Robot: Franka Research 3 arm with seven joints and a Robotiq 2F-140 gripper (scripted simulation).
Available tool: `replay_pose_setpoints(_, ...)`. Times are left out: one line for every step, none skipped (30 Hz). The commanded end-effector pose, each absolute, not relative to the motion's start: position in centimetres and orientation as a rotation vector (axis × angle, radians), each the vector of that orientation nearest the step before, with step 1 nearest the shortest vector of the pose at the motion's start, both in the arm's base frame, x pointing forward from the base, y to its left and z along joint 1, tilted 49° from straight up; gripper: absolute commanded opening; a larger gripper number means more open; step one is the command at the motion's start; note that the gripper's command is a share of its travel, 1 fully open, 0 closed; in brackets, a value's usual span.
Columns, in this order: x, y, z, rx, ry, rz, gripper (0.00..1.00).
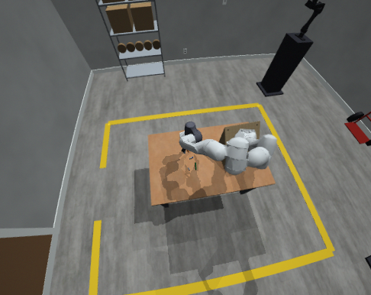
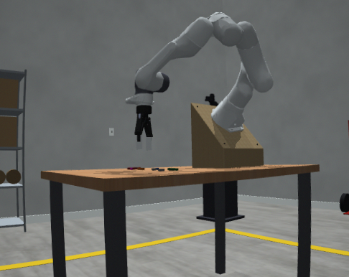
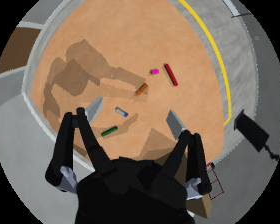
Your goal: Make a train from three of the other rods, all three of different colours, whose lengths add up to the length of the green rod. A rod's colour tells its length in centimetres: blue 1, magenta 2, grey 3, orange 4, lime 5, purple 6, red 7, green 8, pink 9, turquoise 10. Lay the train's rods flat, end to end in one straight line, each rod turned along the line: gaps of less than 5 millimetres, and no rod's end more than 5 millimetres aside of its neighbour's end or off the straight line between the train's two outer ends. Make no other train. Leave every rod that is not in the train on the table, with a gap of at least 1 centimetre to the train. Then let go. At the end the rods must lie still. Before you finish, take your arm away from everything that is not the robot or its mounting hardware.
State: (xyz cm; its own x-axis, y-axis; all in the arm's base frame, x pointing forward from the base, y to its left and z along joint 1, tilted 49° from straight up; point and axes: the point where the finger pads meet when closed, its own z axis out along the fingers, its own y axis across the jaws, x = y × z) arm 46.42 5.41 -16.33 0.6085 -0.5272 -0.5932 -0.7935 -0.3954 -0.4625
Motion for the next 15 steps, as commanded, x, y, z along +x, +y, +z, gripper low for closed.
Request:
replay_pose_setpoints(46.4, 5.4, -16.6, -2.012, 1.211, 0.554, 1.00)
replay_pose_setpoints(46.5, 5.3, -16.6, -2.004, 1.228, 0.562, 1.00)
replay_pose_setpoints(46.5, 5.3, -16.6, -2.004, 1.228, 0.562, 1.00)
replay_pose_setpoints(46.5, 5.3, -16.6, -2.004, 1.228, 0.562, 1.00)
replay_pose_setpoints(46.5, 5.2, -16.9, -1.982, 1.275, 0.582, 1.00)
replay_pose_setpoints(46.5, 5.1, -16.9, -1.975, 1.291, 0.589, 1.00)
replay_pose_setpoints(46.5, 5.1, -17.0, -1.966, 1.308, 0.596, 1.00)
replay_pose_setpoints(46.5, 5.0, -17.1, -1.958, 1.325, 0.604, 1.00)
replay_pose_setpoints(46.5, 5.0, -17.2, -1.949, 1.342, 0.611, 1.00)
replay_pose_setpoints(46.5, 4.9, -17.3, -1.941, 1.359, 0.618, 1.00)
replay_pose_setpoints(46.5, 4.8, -17.3, -1.932, 1.376, 0.625, 1.00)
replay_pose_setpoints(46.6, 4.8, -17.4, -1.923, 1.393, 0.632, 1.00)
replay_pose_setpoints(46.6, 4.7, -17.5, -1.914, 1.410, 0.640, 1.00)
replay_pose_setpoints(46.6, 4.7, -17.6, -1.905, 1.427, 0.647, 1.00)
replay_pose_setpoints(46.6, 4.6, -17.7, -1.895, 1.444, 0.654, 1.00)
